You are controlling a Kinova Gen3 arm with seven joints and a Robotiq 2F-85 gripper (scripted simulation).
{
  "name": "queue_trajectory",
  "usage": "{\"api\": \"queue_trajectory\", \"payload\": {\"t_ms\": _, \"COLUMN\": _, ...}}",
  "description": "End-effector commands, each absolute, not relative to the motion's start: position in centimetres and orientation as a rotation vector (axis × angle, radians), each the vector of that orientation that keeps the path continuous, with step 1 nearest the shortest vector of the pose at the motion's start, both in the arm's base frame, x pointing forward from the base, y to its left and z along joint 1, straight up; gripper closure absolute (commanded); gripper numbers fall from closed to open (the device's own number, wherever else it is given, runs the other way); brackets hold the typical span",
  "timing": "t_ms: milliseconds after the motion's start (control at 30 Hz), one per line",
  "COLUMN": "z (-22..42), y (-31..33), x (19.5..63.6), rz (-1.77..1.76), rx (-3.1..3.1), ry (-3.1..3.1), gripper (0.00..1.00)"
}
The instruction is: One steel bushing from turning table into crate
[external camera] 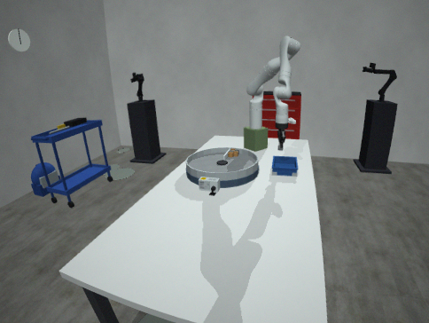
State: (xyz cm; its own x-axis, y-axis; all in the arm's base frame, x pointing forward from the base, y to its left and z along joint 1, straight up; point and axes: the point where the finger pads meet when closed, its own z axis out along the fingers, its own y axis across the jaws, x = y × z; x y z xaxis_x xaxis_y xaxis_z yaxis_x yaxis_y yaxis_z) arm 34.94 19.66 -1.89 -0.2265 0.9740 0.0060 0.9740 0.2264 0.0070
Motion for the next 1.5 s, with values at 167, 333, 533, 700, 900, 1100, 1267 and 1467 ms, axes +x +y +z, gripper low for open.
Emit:
{"api": "queue_trajectory", "payload": {"t_ms": 167, "z": -2.4, "y": 19.6, "x": 35.0, "rz": -0.014, "rx": -1.955, "ry": -2.459, "gripper": 1.0}}
{"api": "queue_trajectory", "payload": {"t_ms": 333, "z": -4.1, "y": 19.7, "x": 35.0, "rz": -0.014, "rx": -1.953, "ry": -2.461, "gripper": 1.0}}
{"api": "queue_trajectory", "payload": {"t_ms": 533, "z": -4.1, "y": 19.7, "x": 35.0, "rz": -0.014, "rx": -1.953, "ry": -2.461, "gripper": 1.0}}
{"api": "queue_trajectory", "payload": {"t_ms": 700, "z": -4.1, "y": 19.7, "x": 35.0, "rz": -0.014, "rx": -1.953, "ry": -2.461, "gripper": 1.0}}
{"api": "queue_trajectory", "payload": {"t_ms": 900, "z": -6.3, "y": 19.9, "x": 34.9, "rz": -0.016, "rx": -1.949, "ry": -2.465, "gripper": 1.0}}
{"api": "queue_trajectory", "payload": {"t_ms": 1100, "z": -6.3, "y": 19.9, "x": 34.9, "rz": -0.016, "rx": -1.949, "ry": -2.465, "gripper": 1.0}}
{"api": "queue_trajectory", "payload": {"t_ms": 1267, "z": -6.3, "y": 19.9, "x": 34.9, "rz": -0.016, "rx": -1.949, "ry": -2.465, "gripper": 1.0}}
{"api": "queue_trajectory", "payload": {"t_ms": 1467, "z": -7.2, "y": 19.9, "x": 34.9, "rz": -0.017, "rx": -1.949, "ry": -2.465, "gripper": 1.0}}
